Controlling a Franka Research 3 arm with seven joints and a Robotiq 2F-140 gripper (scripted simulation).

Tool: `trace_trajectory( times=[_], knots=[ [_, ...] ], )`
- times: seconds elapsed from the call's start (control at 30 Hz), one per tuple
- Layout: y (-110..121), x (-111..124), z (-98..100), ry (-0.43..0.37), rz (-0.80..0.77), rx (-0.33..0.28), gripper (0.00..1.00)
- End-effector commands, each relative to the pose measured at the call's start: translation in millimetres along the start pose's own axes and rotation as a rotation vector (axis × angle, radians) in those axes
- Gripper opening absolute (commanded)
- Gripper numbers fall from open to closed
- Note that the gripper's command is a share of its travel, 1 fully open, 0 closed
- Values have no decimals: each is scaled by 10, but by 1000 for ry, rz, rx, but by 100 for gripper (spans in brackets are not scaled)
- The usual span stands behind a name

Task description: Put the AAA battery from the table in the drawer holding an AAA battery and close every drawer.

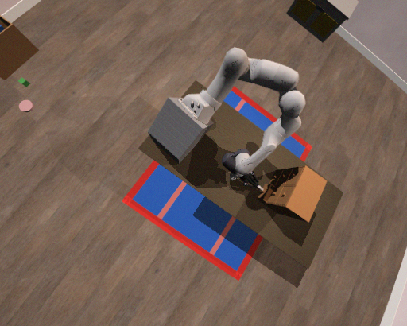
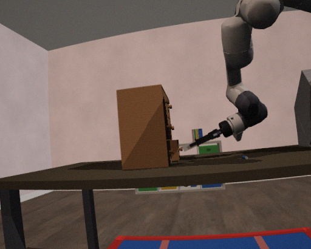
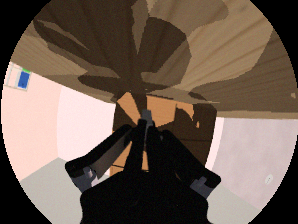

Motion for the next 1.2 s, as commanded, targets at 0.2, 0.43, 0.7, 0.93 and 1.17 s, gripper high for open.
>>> trace_trajectory(
  times=[0.2, 0.43, 0.7, 0.93, 1.17],
  knots=[
    [-17, 44, -119, 1, -10, -8, 0],
    [-15, 71, -192, 1, -10, -8, 0],
    [-15, 87, -237, 1, -10, -8, 0],
    [-14, 98, -267, 1, -10, -8, 0],
    [-14, 102, -278, 1, -10, -8, 0]
  ],
)
Point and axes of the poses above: the point where the finger pads meet when closed, its own z axis back along the fingers, its own y axis across the jaws, x = y × z, the point moved 4 cm from there along z, back along the fingers, and after that the axes turned 5 degrees about -z, right-handed, at the moved point
